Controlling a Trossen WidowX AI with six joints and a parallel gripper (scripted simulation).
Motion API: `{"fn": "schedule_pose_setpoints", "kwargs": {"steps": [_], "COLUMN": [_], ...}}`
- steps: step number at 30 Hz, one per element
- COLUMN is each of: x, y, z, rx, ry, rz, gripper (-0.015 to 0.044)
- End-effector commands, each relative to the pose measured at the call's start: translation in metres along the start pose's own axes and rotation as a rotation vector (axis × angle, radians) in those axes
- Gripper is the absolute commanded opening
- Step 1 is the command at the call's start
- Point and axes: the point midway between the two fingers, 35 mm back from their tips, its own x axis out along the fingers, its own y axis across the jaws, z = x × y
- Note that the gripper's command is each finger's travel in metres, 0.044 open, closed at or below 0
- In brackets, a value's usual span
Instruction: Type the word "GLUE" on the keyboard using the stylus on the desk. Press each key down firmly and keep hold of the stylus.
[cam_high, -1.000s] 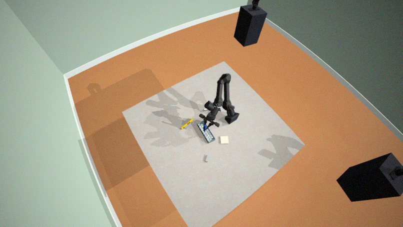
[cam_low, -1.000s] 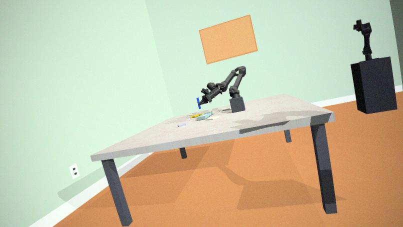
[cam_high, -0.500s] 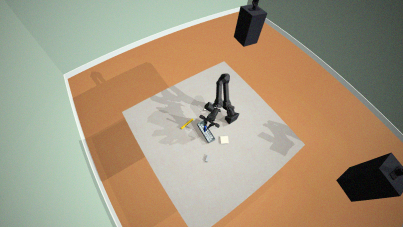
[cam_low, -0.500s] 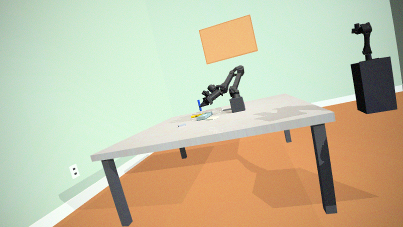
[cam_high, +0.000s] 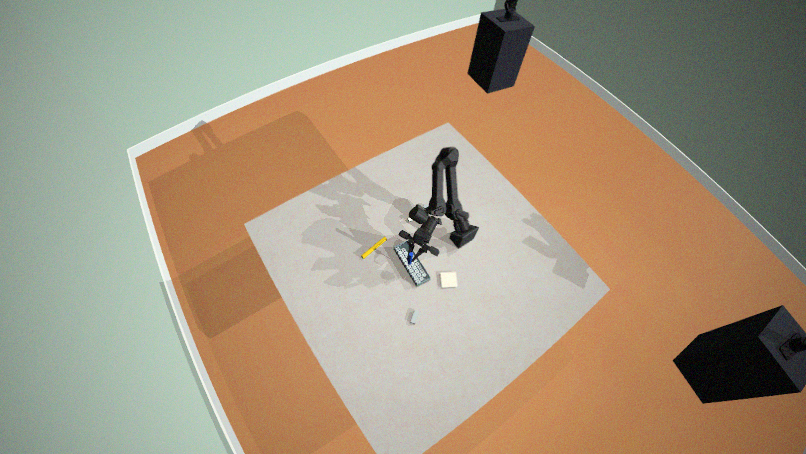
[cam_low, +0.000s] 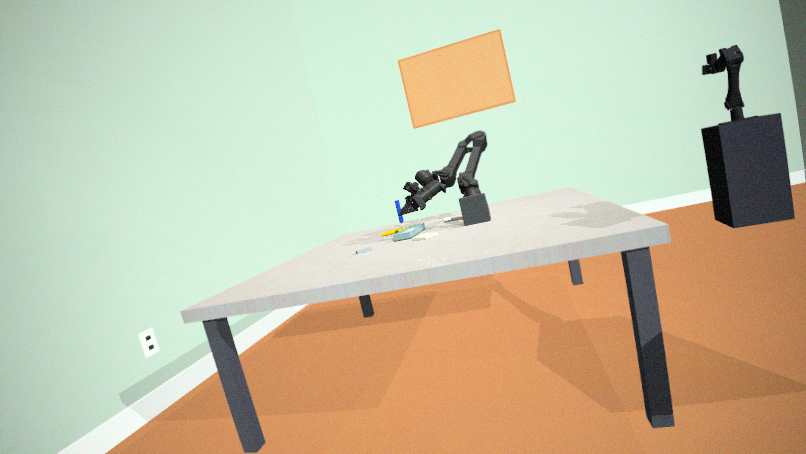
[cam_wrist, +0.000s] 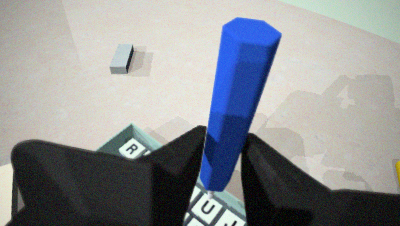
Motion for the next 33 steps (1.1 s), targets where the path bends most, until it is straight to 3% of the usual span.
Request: {"fn": "schedule_pose_setpoints", "kwargs": {"steps": [1,33], "x": [0.0002,0.0013], "y": [0.0015,0.0004], "z": [-0.0006,-0.0058], "rx": [-0.004,-0.004], "ry": [0.0,0.0], "rz": [0.006,0.005], "gripper": [0.0081,0.0081]}}
